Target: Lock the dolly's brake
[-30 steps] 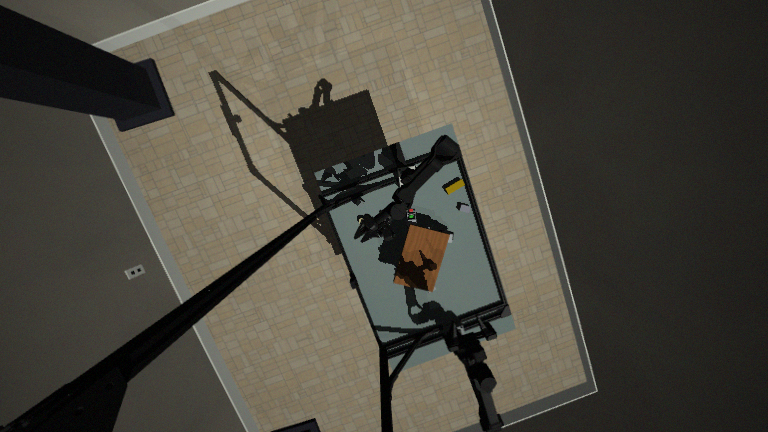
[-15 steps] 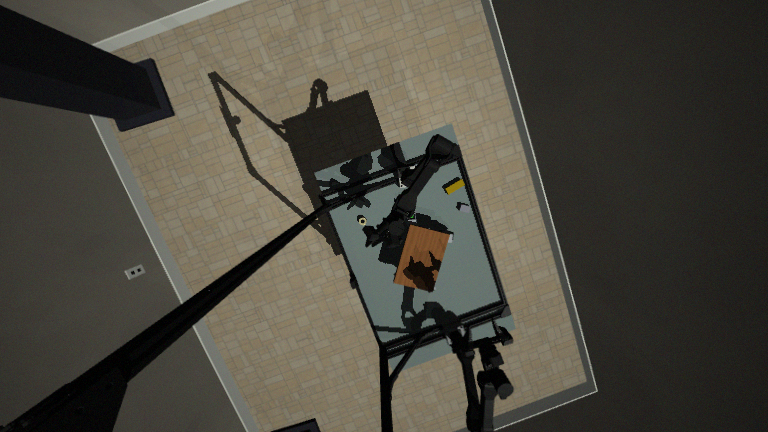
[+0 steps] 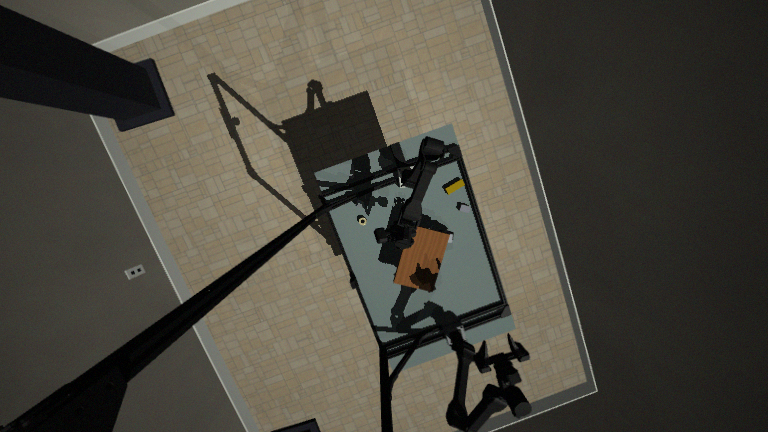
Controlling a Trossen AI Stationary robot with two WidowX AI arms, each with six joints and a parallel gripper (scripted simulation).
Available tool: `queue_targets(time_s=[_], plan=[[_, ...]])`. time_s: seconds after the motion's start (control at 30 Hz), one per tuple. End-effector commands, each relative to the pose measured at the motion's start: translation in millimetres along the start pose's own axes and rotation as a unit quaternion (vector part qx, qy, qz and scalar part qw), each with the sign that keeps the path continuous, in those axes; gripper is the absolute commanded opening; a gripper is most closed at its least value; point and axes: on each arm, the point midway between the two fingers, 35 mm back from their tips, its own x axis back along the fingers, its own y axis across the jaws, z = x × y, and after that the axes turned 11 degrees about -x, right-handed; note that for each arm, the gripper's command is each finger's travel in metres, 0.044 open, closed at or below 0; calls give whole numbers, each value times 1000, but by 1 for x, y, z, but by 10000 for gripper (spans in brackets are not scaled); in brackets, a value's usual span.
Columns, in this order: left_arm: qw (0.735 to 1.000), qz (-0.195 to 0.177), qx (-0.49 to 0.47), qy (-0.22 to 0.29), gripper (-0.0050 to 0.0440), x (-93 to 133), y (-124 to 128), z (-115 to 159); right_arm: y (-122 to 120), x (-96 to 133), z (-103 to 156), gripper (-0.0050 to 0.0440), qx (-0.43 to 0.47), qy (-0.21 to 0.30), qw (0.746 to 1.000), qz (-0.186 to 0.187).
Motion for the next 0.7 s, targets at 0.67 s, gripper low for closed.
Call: queue_targets(time_s=[0.67], plan=[[920,-144,-53,361,0,88,89,80,46,77,-13,440,9,4,1000,-14]])
